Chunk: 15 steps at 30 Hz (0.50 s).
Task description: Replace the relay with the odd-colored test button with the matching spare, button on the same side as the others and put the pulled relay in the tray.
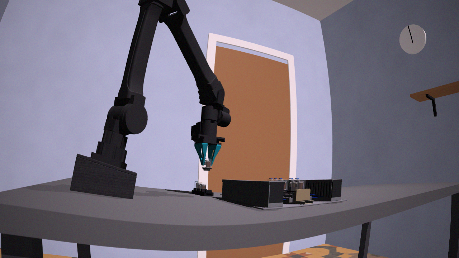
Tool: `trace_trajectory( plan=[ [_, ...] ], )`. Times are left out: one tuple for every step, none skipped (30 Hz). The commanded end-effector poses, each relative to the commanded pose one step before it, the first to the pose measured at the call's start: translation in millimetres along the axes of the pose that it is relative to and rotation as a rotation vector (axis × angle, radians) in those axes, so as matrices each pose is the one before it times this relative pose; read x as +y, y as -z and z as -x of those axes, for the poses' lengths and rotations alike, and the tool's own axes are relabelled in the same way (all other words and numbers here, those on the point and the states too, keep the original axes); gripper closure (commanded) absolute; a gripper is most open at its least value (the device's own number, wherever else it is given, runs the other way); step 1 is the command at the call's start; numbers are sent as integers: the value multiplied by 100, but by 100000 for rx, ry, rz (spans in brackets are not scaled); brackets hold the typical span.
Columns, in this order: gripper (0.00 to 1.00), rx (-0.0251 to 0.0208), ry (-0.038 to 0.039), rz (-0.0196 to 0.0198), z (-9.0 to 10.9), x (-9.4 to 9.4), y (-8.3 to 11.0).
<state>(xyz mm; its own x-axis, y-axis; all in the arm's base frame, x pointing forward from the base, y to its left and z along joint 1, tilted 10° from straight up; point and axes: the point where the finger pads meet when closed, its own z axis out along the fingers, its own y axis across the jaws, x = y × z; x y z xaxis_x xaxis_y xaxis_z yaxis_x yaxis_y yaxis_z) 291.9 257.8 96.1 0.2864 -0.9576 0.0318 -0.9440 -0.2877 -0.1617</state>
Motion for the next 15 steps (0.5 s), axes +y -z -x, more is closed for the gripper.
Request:
trace_trajectory(
  plan=[
    [100, -1581, 122, -3299, 717, -1112, 1713],
    [100, 9, -4, -1, -41, -9, 1],
    [100, 14, -7, -3, -63, -14, 1],
    [100, 20, -10, -5, -91, -20, 2],
    [100, 28, -15, -7, -125, -26, 2],
    [100, 27, -53, -10, -145, -25, 5],
    [100, 17, -45, -15, -151, -15, 10],
    [100, 24, -35, 14, -159, -3, 1],
    [100, 38, -25, 58, -170, 12, -13],
    [100, 0, 0, 0, 0, 0, 0],
    [100, 0, 0, 0, 0, 0, 0],
    [100, 53, -15, 102, -183, 27, -28],
    [100, 67, -6, 148, -199, 43, -43],
    [100, 81, 3, 195, -215, 60, -58],
    [100, 68, 4, 187, -222, 49, -54]
  ],
)
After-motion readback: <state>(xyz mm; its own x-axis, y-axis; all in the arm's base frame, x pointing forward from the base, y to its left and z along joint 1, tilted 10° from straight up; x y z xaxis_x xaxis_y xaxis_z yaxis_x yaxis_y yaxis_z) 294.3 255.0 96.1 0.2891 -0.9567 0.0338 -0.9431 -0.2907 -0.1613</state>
